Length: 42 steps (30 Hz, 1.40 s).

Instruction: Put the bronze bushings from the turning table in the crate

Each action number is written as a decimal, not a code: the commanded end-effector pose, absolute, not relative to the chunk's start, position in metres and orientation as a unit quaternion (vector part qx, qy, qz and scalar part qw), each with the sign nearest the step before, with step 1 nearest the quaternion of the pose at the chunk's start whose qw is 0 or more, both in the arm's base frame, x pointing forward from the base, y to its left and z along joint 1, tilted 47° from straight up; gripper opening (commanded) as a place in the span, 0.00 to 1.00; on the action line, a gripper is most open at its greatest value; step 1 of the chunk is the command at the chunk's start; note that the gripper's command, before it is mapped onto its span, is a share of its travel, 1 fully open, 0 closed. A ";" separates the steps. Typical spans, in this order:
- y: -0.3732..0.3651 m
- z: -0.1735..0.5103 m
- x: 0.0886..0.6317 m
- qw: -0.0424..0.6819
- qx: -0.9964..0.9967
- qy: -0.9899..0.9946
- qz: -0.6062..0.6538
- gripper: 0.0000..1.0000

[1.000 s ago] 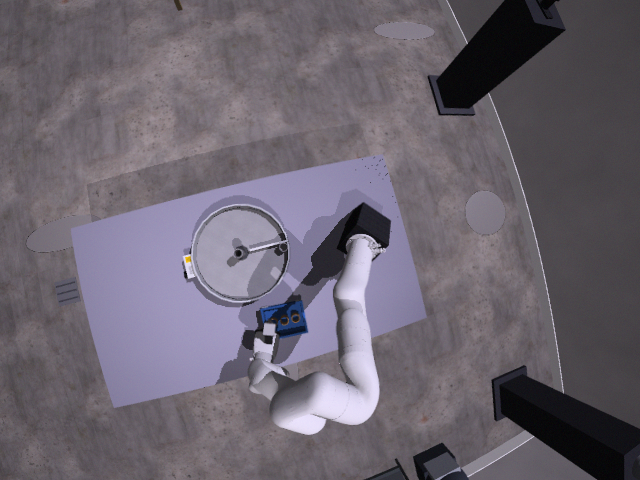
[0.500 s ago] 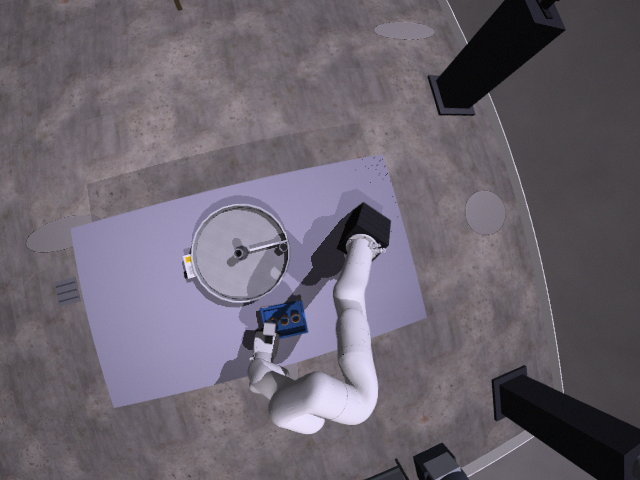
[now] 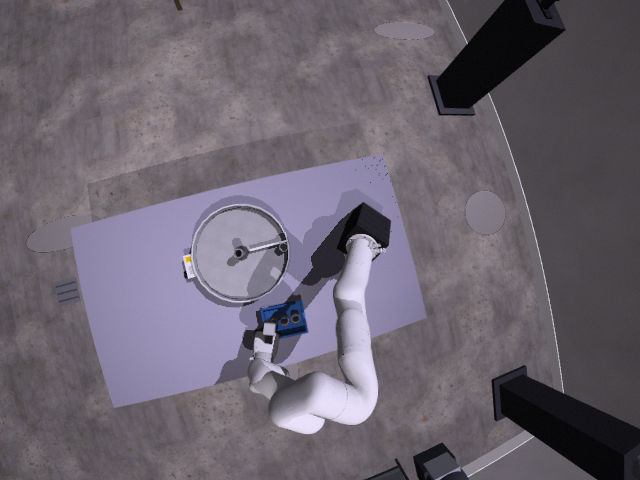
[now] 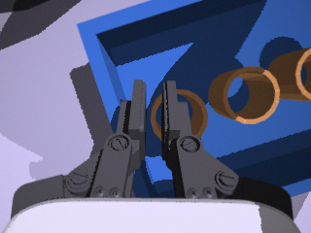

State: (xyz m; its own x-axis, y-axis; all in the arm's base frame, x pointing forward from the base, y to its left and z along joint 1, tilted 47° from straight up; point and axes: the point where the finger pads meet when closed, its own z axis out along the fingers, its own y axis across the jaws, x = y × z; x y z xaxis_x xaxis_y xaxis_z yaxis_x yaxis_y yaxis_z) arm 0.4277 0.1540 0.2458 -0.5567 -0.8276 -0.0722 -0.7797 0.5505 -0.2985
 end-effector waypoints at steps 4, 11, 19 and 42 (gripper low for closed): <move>0.154 0.247 0.428 0.104 -0.459 0.875 -0.117 0.11; 0.154 0.247 0.428 0.104 -0.459 0.875 -0.117 0.11; 0.154 0.247 0.428 0.104 -0.459 0.875 -0.117 0.11; 0.148 0.255 0.421 0.104 -0.459 0.875 -0.117 0.11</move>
State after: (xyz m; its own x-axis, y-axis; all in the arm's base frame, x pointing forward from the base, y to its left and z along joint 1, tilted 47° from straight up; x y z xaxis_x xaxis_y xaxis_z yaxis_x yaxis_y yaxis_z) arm 0.4247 0.1517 0.2491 -0.5567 -0.8276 -0.0718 -0.7798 0.5504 -0.2982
